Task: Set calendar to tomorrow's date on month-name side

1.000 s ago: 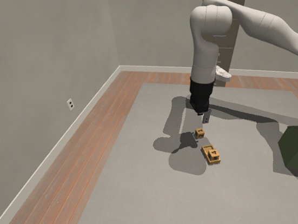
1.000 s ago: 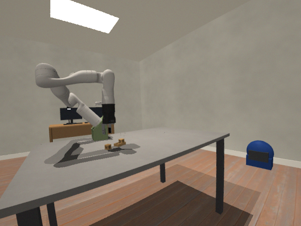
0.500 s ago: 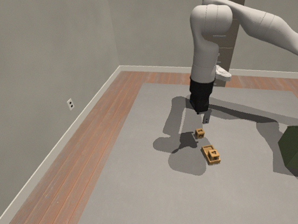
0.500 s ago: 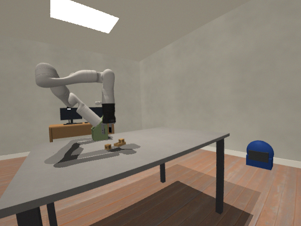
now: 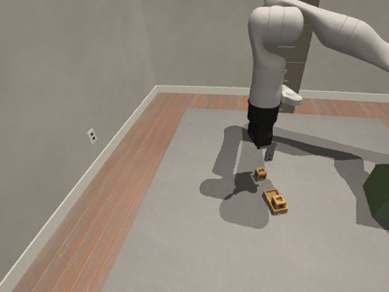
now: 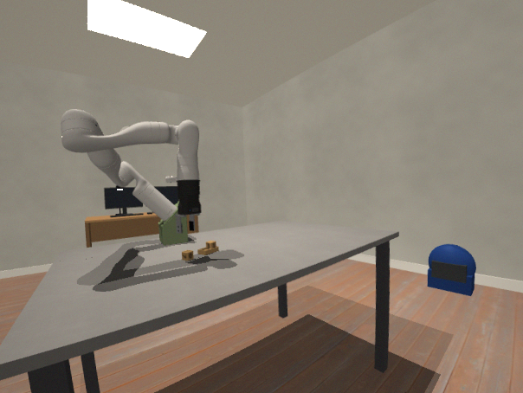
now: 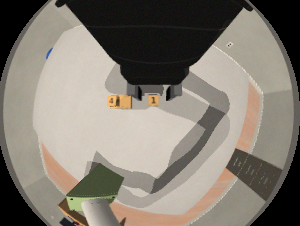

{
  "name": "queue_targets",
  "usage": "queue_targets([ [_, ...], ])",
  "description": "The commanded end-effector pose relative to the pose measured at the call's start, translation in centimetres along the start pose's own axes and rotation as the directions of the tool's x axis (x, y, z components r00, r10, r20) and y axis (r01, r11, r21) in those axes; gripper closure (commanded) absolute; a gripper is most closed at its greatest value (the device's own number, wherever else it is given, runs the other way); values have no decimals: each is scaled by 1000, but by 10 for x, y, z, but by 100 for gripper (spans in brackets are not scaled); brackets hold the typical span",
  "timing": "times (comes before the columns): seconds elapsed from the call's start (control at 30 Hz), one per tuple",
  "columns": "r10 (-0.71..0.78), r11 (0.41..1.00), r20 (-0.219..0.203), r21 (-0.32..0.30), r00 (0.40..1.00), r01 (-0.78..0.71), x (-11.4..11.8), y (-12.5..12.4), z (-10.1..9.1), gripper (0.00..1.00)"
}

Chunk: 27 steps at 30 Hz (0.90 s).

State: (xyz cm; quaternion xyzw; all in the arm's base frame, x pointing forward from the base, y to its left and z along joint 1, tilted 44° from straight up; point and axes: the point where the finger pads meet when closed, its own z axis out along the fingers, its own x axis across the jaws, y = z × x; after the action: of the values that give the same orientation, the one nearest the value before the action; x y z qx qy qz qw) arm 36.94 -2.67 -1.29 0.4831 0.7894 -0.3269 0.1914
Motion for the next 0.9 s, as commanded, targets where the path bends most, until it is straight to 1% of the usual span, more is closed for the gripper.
queue_targets([
  [0.0,8,1000,0,-2,1000,-8,0,0,-1,0],
  [0.2,60,998,0,-2,998,-60,1,0,0,0],
  [0.37,143,990,1,-2,990,-143,1,-1,0,0],
  [0.43,143,990,1,-2,990,-143,1,-1,0,0],
  [0.53,209,978,1,-3,978,-209,2,-2,1,0],
  [0.7,342,940,1,-3,940,-342,3,-3,2,0],
  [0.87,492,871,1,-3,871,-492,4,-4,3,0],
])
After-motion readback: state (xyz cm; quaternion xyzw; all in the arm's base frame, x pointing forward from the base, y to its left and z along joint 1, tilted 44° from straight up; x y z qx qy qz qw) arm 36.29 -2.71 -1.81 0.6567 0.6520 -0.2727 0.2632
